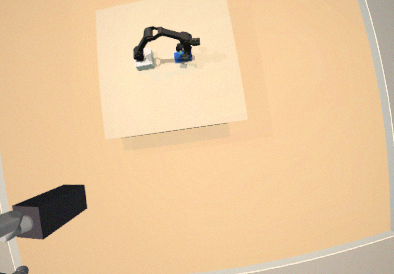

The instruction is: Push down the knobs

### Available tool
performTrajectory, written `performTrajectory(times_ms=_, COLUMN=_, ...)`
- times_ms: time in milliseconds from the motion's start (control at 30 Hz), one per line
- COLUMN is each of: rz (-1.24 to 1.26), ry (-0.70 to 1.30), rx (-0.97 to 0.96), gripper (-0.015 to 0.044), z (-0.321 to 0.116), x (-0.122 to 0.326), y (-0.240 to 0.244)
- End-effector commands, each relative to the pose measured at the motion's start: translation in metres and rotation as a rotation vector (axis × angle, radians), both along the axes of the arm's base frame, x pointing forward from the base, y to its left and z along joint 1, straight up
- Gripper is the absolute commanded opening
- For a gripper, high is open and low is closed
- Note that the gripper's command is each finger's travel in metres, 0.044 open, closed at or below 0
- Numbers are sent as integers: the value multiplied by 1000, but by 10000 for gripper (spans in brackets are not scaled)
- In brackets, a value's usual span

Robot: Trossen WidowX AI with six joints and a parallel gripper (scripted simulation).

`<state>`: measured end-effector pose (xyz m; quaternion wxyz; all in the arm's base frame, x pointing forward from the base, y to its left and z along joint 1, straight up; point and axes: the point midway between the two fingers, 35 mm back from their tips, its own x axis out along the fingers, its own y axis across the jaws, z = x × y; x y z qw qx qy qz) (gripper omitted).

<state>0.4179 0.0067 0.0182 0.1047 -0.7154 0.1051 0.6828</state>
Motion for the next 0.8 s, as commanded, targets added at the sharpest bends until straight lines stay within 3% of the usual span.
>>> performTrajectory(times_ms=0, rz=4, ry=6, rx=2, gripper=0, z=-15, x=2, y=0)
performTrajectory(times_ms=767, rz=4, ry=7, rx=2, gripper=0, z=-20, x=2, y=0)
